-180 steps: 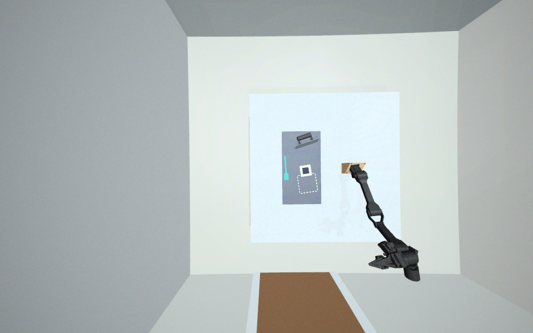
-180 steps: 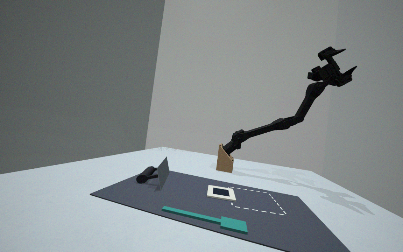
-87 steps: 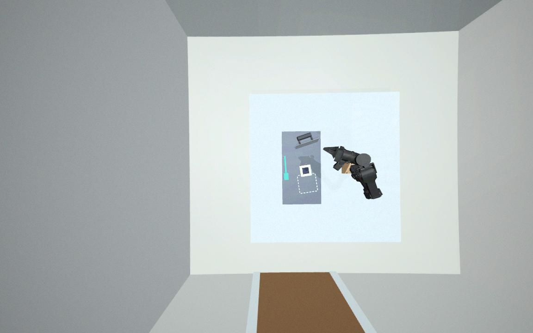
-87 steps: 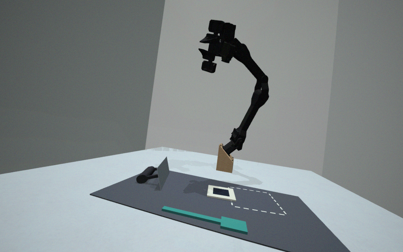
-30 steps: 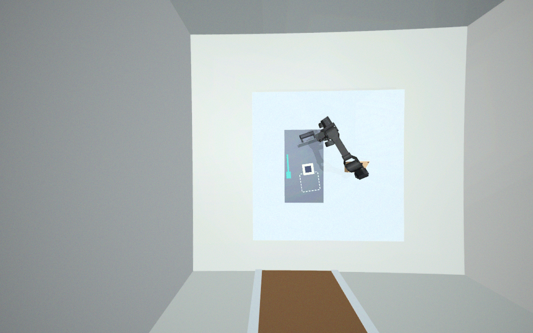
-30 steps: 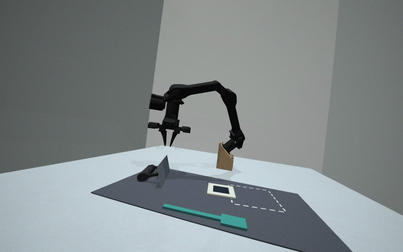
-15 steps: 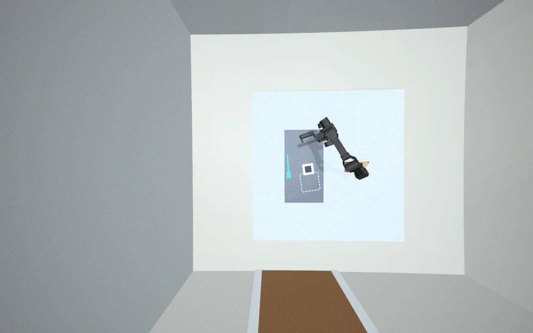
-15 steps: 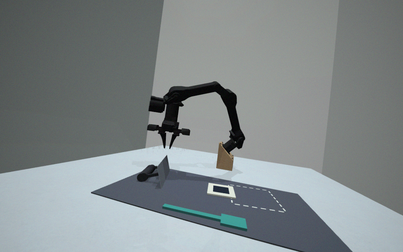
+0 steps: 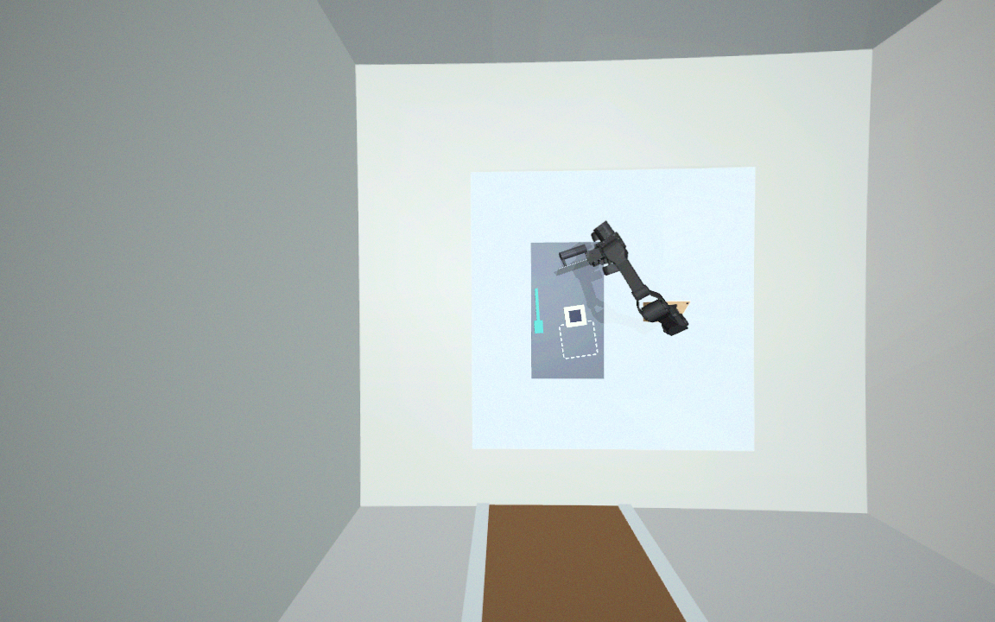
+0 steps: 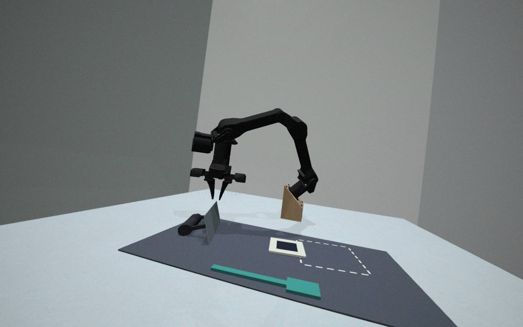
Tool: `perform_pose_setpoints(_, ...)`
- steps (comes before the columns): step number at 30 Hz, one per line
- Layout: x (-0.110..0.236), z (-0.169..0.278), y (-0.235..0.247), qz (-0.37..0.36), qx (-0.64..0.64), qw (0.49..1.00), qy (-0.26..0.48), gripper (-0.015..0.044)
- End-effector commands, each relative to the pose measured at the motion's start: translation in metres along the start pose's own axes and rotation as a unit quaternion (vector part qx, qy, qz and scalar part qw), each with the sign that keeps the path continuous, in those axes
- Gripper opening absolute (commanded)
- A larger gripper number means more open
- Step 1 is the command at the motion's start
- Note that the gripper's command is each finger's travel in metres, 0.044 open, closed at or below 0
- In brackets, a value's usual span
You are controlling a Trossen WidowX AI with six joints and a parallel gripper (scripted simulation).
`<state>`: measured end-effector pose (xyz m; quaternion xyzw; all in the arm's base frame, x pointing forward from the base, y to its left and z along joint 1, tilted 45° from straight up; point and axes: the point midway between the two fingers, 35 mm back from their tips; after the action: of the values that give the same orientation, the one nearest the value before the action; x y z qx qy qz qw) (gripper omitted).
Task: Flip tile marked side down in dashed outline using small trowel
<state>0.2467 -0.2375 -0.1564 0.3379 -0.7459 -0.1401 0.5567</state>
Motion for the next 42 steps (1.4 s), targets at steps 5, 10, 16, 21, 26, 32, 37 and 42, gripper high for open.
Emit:
perform_pose_setpoints(5,-0.015,0.001,0.002,-0.004,-0.007,1.0,-0.002,0.01)
perform_pose_setpoints(10,-0.023,0.001,0.003,-0.005,-0.008,1.0,-0.002,0.01)
perform_pose_setpoints(16,-0.021,-0.001,0.004,-0.004,-0.003,1.0,0.001,0.01)
perform_pose_setpoints(21,-0.021,-0.002,0.015,-0.006,-0.008,1.0,-0.002,0.01)
perform_pose_setpoints(26,-0.021,-0.003,0.022,-0.006,-0.008,1.0,-0.002,0.01)
perform_pose_setpoints(32,-0.021,-0.004,0.03,-0.006,-0.009,1.0,-0.002,0.01)
perform_pose_setpoints(37,-0.024,-0.006,0.041,-0.007,-0.009,1.0,-0.002,0.01)
perform_pose_setpoints(42,-0.026,-0.007,0.046,-0.007,-0.009,1.0,-0.002,0.01)
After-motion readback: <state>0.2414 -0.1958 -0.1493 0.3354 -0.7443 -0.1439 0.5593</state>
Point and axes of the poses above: the point midway between the two fingers, 35 mm back from their tips, its own x axis back along the fingers, its own y axis across the jaws, z = x × y, and after that the axes turned 9 degrees about x, right-handed
